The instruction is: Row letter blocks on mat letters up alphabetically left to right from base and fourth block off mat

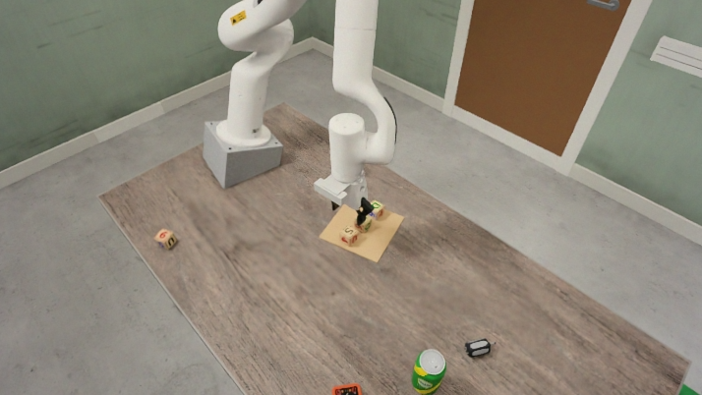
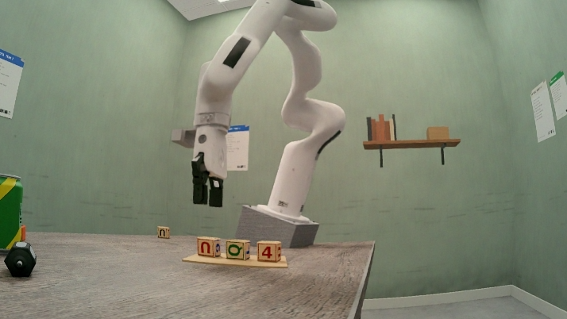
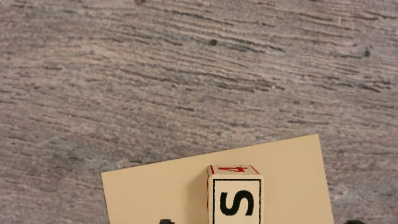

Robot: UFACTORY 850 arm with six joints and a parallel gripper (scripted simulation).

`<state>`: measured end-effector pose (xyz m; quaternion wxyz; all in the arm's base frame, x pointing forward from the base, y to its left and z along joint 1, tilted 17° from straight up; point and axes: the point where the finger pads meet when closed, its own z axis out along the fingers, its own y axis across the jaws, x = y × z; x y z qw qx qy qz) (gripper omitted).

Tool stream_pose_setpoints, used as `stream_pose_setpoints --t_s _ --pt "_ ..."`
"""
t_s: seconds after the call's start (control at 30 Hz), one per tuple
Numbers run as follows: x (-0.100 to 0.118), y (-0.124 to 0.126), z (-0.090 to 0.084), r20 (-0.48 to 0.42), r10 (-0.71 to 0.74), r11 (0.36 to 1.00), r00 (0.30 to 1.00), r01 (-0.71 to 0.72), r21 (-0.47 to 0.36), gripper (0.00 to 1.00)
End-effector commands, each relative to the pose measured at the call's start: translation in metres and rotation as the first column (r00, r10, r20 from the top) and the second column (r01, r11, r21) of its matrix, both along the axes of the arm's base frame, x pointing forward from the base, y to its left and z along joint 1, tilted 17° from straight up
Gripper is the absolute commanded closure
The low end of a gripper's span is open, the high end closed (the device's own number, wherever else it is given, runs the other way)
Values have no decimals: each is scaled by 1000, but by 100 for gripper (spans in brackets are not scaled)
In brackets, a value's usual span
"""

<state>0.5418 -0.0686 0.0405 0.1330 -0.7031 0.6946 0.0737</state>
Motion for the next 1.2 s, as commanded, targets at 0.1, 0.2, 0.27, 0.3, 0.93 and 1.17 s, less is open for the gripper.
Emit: stream_pose_setpoints --t_s 0.1,0.2,0.27,0.3,0.93,1.17 --pt "-1 -8 26 2 0 1000 1000 0 -1 0" --pt "-2 -11 36 2 0 1000 1000 0 -1 0" --pt "-3 -14 46 2 0 1000 1000 0 -1 0" --pt "-3 -15 51 2 0 1000 1000 0 -1 0" --pt "-5 -21 70 2 0 1000 1000 0 -1 0" --pt "-5 -21 70 2 0 1000 1000 0 -1 0"
